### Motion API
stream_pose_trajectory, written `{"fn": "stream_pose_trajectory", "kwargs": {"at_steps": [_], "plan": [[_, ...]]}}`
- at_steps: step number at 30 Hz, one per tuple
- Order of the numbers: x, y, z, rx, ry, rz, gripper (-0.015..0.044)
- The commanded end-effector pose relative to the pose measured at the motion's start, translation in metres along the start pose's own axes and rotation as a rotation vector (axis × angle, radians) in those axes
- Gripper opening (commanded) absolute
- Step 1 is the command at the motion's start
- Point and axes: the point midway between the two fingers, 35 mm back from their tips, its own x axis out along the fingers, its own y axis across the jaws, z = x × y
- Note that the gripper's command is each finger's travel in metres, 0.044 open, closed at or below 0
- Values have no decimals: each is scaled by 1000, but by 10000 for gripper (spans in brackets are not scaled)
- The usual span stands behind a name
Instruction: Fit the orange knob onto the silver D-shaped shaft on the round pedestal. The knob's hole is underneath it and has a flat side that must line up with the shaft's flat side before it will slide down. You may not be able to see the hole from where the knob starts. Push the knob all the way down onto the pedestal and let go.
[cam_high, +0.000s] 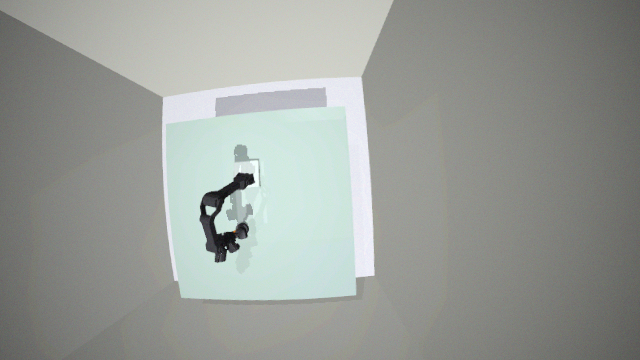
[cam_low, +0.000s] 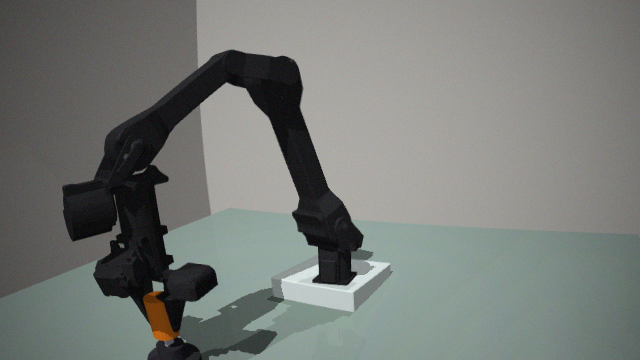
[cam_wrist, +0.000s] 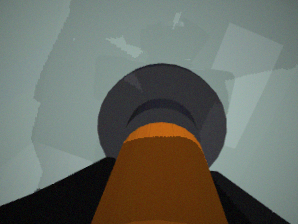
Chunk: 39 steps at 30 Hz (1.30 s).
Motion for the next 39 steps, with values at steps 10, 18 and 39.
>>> {"fn": "stream_pose_trajectory", "kwargs": {"at_steps": [10, 18, 39], "plan": [[1, 0, 0, -5, -1, -1, 0], [-5, 0, 0, -14, -1, -1, 0], [0, 0, 0, -214, -1, -1, 0]]}}
